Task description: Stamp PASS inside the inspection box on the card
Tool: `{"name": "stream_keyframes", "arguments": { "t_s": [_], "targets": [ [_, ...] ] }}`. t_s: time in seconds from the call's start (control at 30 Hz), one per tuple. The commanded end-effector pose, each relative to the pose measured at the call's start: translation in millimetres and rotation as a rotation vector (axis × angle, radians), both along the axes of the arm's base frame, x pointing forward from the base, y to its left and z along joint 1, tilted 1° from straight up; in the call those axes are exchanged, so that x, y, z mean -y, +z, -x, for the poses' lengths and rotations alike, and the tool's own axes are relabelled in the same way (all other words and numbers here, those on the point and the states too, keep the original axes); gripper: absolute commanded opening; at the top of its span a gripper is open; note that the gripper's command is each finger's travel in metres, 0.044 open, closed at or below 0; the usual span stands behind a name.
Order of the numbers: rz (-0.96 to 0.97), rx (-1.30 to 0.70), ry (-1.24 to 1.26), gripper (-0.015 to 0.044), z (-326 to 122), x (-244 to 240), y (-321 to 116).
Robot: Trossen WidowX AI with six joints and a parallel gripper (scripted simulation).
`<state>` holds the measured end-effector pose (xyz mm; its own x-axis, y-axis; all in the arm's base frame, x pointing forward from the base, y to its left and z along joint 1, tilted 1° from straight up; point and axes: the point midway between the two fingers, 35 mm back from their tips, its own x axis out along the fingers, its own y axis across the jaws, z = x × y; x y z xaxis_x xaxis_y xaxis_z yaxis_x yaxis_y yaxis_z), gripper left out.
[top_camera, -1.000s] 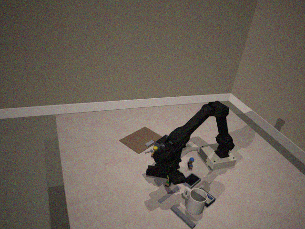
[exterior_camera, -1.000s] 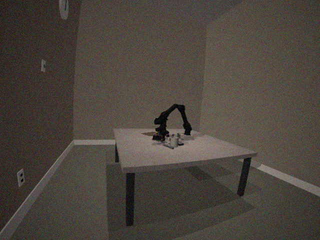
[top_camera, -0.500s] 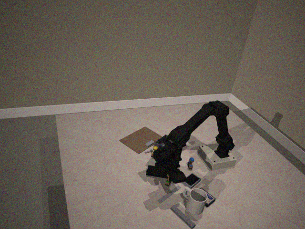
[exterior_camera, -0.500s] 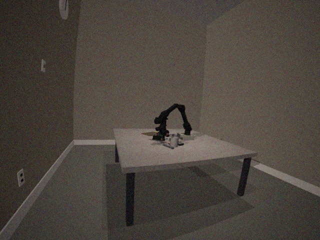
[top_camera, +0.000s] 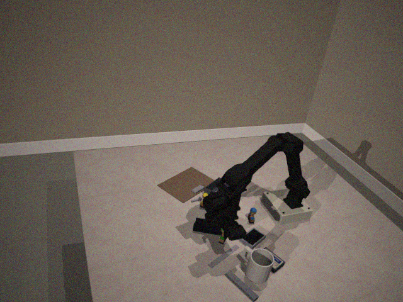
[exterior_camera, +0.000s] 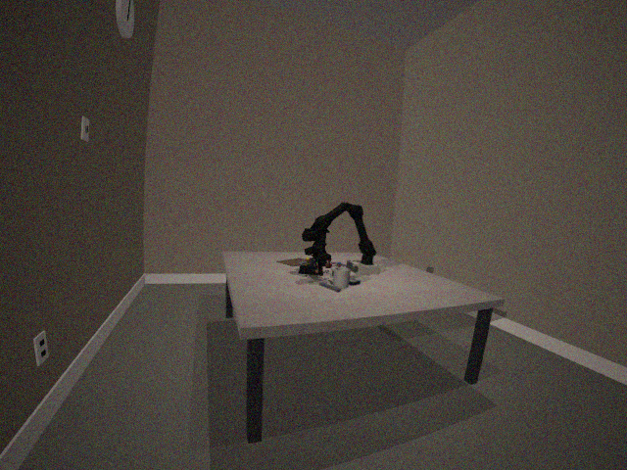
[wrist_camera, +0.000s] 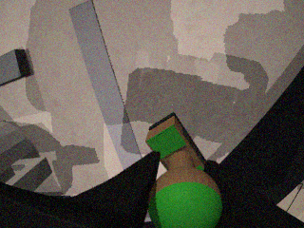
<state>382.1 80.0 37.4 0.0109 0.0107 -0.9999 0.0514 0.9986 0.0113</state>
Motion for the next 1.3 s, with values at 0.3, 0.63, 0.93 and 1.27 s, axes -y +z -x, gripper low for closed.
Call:
{"name": "stream_keyframes", "arguments": {
  "t_s": [0.3,0.63,0.93,1.27],
  "targets": [
    [0.002,0.012,0.0,0.0,-1.9,0.1,10.4],
    [0.002,0.012,0.0,0.0,-1.9,0.1,15.3],
    [0.003,0.012,0.0,0.0,-1.8,0.2,19.7],
    [0.003,0.012,0.0,0.0,-1.6,0.3,24.7]
  ]
}}
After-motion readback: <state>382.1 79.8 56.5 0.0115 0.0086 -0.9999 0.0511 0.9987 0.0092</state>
